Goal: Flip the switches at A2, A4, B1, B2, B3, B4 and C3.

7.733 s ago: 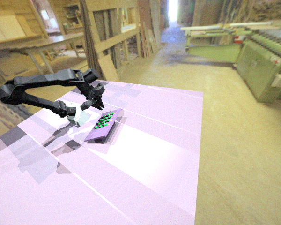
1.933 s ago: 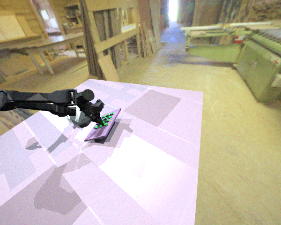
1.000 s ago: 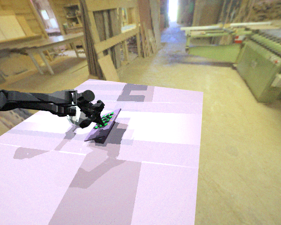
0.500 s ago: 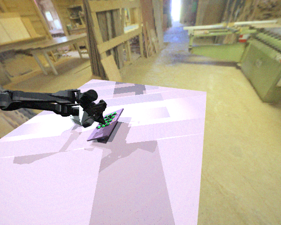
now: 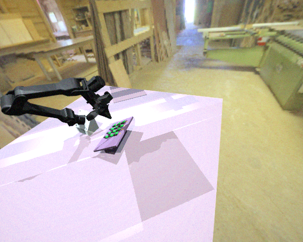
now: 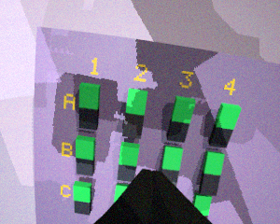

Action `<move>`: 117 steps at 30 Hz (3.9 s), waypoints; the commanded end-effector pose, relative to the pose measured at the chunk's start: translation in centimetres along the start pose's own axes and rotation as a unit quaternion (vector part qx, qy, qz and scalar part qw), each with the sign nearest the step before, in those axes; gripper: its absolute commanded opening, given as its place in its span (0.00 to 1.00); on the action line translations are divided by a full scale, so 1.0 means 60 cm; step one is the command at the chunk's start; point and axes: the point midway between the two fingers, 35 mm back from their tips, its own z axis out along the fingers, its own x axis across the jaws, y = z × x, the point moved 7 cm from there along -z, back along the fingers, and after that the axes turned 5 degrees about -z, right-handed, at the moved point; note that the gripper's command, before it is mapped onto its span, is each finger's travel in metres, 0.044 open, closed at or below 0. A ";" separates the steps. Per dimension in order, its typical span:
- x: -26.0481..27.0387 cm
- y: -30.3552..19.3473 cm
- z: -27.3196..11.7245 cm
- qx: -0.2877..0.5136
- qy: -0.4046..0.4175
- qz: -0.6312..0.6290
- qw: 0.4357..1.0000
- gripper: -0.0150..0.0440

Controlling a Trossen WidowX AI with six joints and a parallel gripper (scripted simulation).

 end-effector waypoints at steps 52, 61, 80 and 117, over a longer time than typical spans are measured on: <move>0.074 -0.026 0.104 0.021 -0.005 -0.015 1.000 0.25; 0.074 -0.026 0.106 0.021 -0.005 -0.015 1.000 0.25; 0.074 -0.026 0.110 0.021 -0.005 -0.015 1.000 0.25; 0.021 -0.031 0.008 0.010 -0.005 -0.016 1.000 0.25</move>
